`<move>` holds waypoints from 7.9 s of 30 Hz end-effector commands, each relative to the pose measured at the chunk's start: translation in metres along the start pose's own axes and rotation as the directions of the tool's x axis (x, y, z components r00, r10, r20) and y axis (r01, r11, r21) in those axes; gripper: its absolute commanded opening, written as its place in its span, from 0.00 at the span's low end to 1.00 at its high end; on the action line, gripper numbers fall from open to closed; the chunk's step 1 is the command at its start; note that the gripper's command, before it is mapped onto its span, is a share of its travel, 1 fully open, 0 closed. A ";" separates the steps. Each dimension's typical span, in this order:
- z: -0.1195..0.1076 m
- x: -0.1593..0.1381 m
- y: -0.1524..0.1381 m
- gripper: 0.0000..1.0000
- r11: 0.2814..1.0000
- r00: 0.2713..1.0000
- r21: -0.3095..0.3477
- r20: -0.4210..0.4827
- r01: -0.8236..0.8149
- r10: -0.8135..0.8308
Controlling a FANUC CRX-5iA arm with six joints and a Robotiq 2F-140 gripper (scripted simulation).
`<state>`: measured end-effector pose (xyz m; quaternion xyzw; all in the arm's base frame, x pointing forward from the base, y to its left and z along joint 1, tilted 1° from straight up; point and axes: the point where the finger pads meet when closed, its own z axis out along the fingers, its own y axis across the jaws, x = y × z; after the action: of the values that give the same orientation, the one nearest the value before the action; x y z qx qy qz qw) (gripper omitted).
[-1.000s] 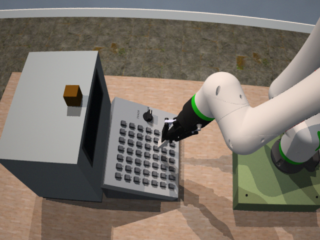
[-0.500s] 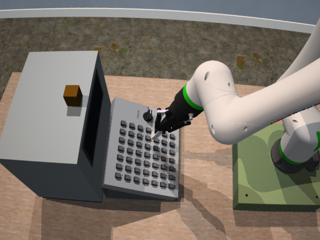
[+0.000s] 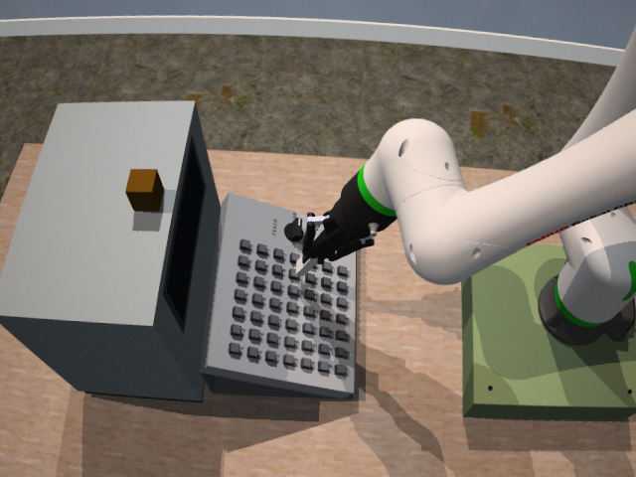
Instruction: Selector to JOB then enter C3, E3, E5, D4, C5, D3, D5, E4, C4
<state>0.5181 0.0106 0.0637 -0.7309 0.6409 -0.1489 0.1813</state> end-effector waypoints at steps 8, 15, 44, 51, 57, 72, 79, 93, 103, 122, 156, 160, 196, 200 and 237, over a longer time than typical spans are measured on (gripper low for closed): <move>0.012 0.000 0.000 0.00 1.000 1.000 0.001 0.000 0.000 0.000; 0.014 0.000 0.000 0.00 1.000 1.000 0.001 0.000 0.000 0.000; 0.017 0.000 0.000 0.00 1.000 1.000 0.001 0.000 0.000 0.000; 0.021 0.000 0.000 0.00 1.000 1.000 0.001 0.000 0.000 0.000; 0.023 0.000 0.000 0.00 1.000 1.000 0.001 0.000 0.000 0.000; 0.028 0.000 0.000 0.00 1.000 1.000 0.001 0.000 0.000 0.000; 0.029 0.000 0.000 0.00 1.000 1.000 0.001 0.000 0.000 0.000; 0.029 0.000 0.000 0.00 1.000 1.000 0.001 0.000 0.000 0.000; 0.028 0.000 0.000 0.00 1.000 1.000 0.001 0.000 0.000 0.000; 0.007 0.000 0.000 0.00 1.000 1.000 0.001 0.000 0.000 0.000; -0.008 -0.068 0.033 0.00 1.000 1.000 0.001 0.000 0.000 0.000; -0.008 -0.068 0.034 0.00 1.000 1.000 0.001 0.000 0.000 0.000; 0.014 -0.068 0.034 0.00 1.000 1.000 0.001 0.000 0.000 0.000; 0.014 -0.068 0.034 0.00 1.000 1.000 0.001 0.000 0.000 0.000; 0.028 -0.068 0.034 0.00 1.000 1.000 0.001 0.000 0.000 0.000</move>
<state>0.4913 0.0761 0.0254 -0.7308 0.6409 -0.1492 0.1816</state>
